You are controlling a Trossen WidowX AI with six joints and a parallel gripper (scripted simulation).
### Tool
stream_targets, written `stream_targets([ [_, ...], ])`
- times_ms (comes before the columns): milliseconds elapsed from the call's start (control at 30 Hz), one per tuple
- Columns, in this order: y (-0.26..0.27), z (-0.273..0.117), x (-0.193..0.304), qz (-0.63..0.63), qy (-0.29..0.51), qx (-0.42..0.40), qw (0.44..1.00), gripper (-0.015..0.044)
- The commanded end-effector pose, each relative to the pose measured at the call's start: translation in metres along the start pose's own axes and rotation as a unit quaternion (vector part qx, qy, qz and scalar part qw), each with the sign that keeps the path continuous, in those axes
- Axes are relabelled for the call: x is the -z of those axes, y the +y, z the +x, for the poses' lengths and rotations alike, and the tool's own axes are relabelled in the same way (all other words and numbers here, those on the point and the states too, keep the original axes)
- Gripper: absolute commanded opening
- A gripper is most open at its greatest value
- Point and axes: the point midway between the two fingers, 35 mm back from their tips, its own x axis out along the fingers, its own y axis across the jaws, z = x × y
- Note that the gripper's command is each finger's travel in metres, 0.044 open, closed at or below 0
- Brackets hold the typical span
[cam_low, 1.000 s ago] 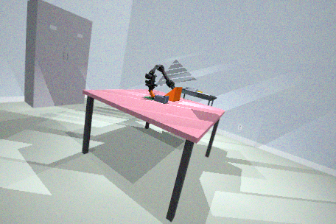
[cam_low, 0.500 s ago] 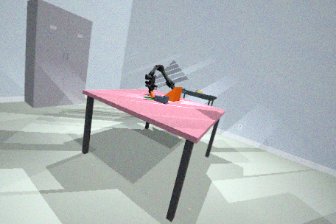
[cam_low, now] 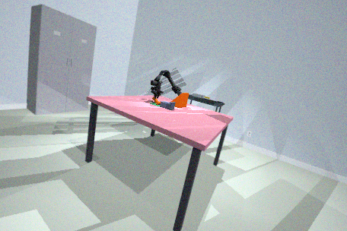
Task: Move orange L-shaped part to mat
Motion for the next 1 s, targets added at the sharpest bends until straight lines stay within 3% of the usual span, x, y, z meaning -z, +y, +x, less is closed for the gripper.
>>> stream_targets([
  [0,0.003,-0.013,0.001,0.002,0.002,-0.001,1.000,0.0315],
  [100,0.005,-0.047,0.002,0.001,0.006,-0.001,1.000,0.0394],
  [233,0.001,-0.087,0.001,-0.001,0.004,-0.001,1.000,0.0400],
  [967,0.003,-0.084,0.003,-0.005,0.006,-0.004,1.000,0.0400],
])
